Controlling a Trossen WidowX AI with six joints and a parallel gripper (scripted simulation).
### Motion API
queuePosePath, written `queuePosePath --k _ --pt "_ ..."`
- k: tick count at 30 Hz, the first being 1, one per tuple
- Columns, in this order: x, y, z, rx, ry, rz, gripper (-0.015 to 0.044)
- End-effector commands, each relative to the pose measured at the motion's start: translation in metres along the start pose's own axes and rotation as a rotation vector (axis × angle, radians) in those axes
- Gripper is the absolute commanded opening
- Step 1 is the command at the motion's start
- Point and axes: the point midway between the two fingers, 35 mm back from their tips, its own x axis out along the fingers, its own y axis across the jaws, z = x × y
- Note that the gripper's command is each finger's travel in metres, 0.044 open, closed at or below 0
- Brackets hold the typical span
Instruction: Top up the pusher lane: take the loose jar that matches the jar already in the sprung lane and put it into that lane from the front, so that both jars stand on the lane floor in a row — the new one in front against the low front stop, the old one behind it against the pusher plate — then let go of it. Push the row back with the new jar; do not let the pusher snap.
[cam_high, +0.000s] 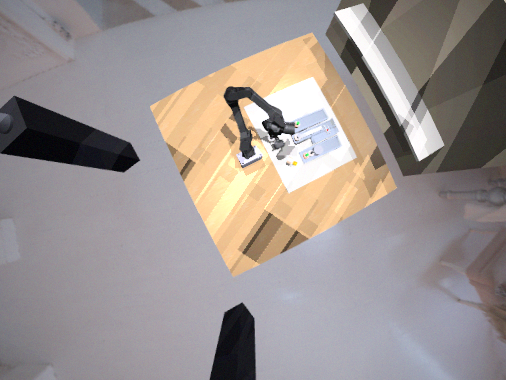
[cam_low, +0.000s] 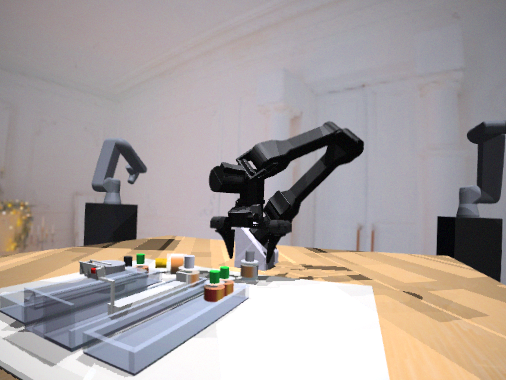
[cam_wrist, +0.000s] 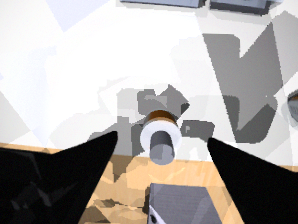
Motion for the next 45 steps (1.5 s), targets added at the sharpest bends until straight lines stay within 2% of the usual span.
queuePosePath --k 1,10,20,26,31,45 --pt "0.008 0.001 -0.001 0.007 0.002 0.005 0.0440" --pt "0.019 0.001 -0.002 0.006 0.002 0.007 0.0440" --pt "0.019 0.001 -0.002 0.006 0.002 0.007 0.0177" --pt "0.019 0.001 -0.002 0.006 0.002 0.007 0.0138" --pt "0.006 0.000 0.000 0.008 0.000 0.000 0.0006" --pt "-0.073 0.003 -0.004 0.009 0.003 -0.002 0.0000"
